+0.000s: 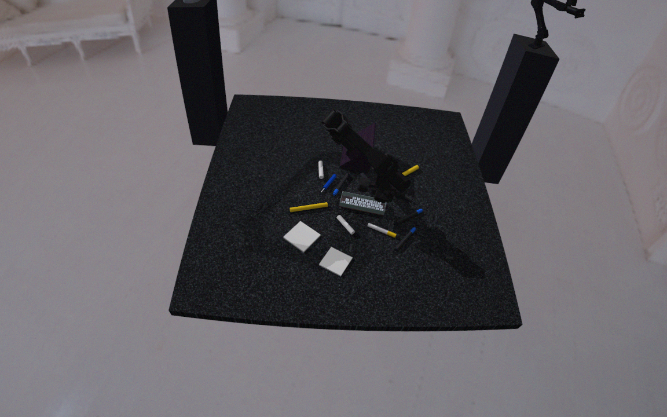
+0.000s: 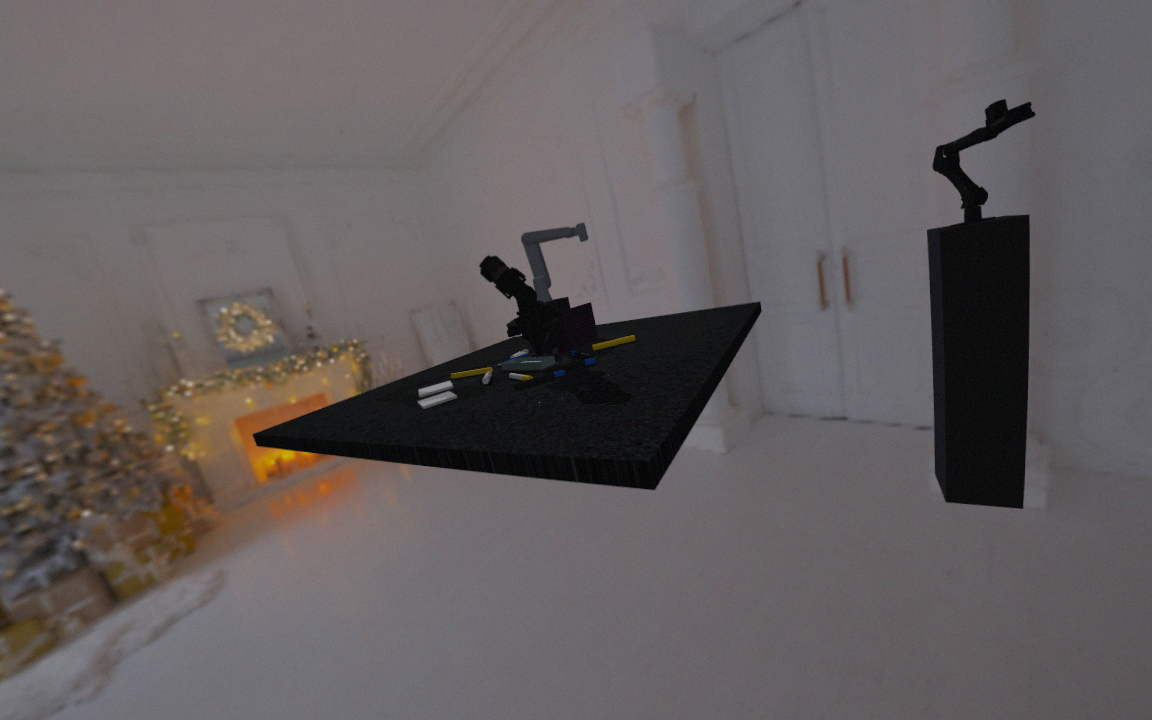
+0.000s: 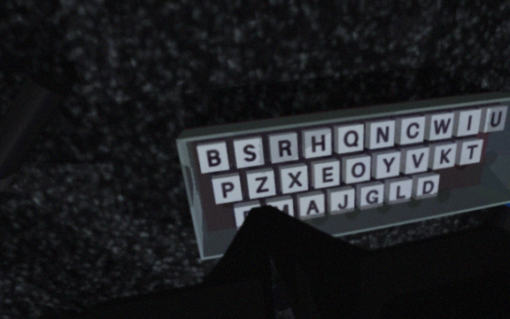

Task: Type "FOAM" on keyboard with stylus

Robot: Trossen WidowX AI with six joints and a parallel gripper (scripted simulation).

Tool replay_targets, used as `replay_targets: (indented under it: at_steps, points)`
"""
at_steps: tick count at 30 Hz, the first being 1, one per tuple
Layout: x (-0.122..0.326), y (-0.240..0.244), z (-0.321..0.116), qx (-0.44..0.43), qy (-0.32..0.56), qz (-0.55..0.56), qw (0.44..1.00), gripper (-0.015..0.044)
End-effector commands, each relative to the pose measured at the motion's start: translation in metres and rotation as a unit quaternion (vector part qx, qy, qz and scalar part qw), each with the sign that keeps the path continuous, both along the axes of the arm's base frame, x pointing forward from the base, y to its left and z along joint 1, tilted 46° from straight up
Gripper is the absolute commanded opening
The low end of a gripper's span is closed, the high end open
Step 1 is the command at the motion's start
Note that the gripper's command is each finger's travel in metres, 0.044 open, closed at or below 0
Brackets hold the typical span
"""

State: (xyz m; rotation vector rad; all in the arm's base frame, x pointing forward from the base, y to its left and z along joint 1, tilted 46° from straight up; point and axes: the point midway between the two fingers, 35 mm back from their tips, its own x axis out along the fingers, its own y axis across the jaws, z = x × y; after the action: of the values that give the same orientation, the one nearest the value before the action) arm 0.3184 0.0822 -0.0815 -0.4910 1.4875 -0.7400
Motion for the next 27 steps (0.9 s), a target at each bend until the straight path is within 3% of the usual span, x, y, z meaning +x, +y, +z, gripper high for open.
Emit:
replay_targets:
  at_steps: [1,8,14,27]
  points:
    - [0.004,0.001,0.003,-0.002,-0.007,-0.001,1.000,0.0000]
    - [0.004,-0.001,0.004,-0.002,-0.007,-0.001,1.000,0.0000]
    - [-0.004,-0.041,0.044,-0.004,-0.006,-0.001,1.000,0.0000]
    - [-0.005,-0.042,0.045,-0.004,-0.006,-0.001,1.000,0.0000]
